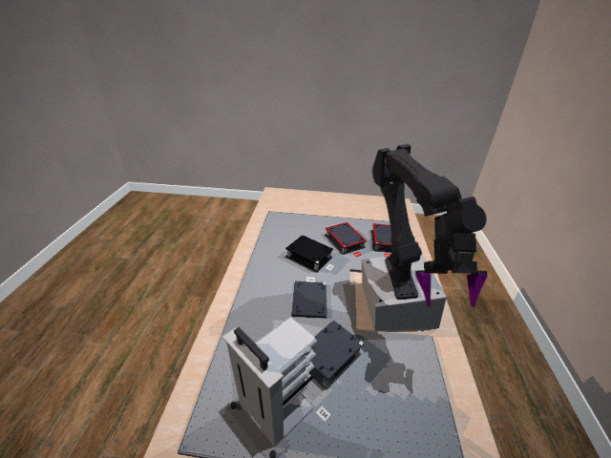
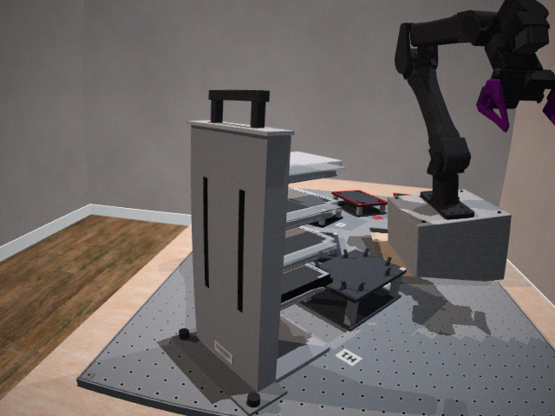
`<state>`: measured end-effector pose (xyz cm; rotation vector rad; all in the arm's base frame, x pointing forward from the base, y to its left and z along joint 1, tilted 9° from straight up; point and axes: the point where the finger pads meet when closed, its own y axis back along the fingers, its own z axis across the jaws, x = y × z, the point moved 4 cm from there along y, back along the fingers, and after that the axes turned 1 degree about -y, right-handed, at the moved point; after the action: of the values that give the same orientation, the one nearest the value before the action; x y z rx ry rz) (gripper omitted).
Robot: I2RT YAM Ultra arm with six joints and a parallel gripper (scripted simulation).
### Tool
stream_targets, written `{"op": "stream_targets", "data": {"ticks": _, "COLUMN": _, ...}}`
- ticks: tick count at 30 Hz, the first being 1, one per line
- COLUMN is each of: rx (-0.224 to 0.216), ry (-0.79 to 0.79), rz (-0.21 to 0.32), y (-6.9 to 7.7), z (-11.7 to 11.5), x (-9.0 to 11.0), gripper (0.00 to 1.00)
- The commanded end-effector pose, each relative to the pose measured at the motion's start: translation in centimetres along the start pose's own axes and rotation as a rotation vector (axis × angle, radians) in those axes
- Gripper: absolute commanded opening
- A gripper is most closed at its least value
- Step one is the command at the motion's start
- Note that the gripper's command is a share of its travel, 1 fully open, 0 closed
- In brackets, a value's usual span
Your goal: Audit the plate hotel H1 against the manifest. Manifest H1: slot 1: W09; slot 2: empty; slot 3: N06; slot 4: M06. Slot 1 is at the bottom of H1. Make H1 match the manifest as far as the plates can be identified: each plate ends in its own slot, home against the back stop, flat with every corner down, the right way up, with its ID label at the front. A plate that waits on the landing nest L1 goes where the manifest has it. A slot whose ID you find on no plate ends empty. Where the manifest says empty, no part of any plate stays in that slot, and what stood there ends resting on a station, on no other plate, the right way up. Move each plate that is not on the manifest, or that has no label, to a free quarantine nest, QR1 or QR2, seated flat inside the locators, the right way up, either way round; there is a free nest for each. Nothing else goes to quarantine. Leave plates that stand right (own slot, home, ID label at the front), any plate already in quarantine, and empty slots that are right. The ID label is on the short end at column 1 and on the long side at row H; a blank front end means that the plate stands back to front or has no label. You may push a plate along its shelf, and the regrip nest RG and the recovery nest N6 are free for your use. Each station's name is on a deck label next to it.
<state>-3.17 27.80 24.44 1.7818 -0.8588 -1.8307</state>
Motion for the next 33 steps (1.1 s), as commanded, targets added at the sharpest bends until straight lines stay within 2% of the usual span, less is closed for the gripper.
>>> {"op": "stream_targets", "data": {"ticks": 1, "rx": -0.003, "ry": -0.003, "rz": -0.011, "y": 0.2, "z": 0.0, "x": -0.3, "gripper": 1.0}}
{"op": "stream_targets", "data": {"ticks": 17, "rx": -0.003, "ry": -0.003, "rz": -0.011, "y": 0.2, "z": 0.0, "x": -0.3, "gripper": 1.0}}
{"op": "stream_targets", "data": {"ticks": 18, "rx": 0.016, "ry": -0.019, "rz": -0.003, "y": 0.1, "z": -0.2, "x": -0.3, "gripper": 0.0}}
{"op": "stream_targets", "data": {"ticks": 20, "rx": 0.047, "ry": -0.046, "rz": 0.009, "y": 0.0, "z": -0.7, "x": -0.5, "gripper": 0.0}}
{"op": "stream_targets", "data": {"ticks": 22, "rx": 0.047, "ry": -0.046, "rz": 0.009, "y": -0.2, "z": -1.4, "x": -0.5, "gripper": 0.0}}
{"op": "stream_targets", "data": {"ticks": 25, "rx": 0.098, "ry": -0.088, "rz": 0.04, "y": -0.4, "z": -2.2, "x": -0.6, "gripper": 0.0}}
{"op": "stream_targets", "data": {"ticks": 29, "rx": 0.099, "ry": -0.088, "rz": 0.04, "y": -0.7, "z": -3.5, "x": -0.6, "gripper": 0.0}}
{"op": "stream_targets", "data": {"ticks": 32, "rx": 0.147, "ry": -0.133, "rz": 0.071, "y": -0.9, "z": -4.3, "x": -0.6, "gripper": 0.0}}
{"op": "stream_targets", "data": {"ticks": 33, "rx": 0.147, "ry": -0.133, "rz": 0.071, "y": -0.9, "z": -4.3, "x": -0.6, "gripper": 0.0}}
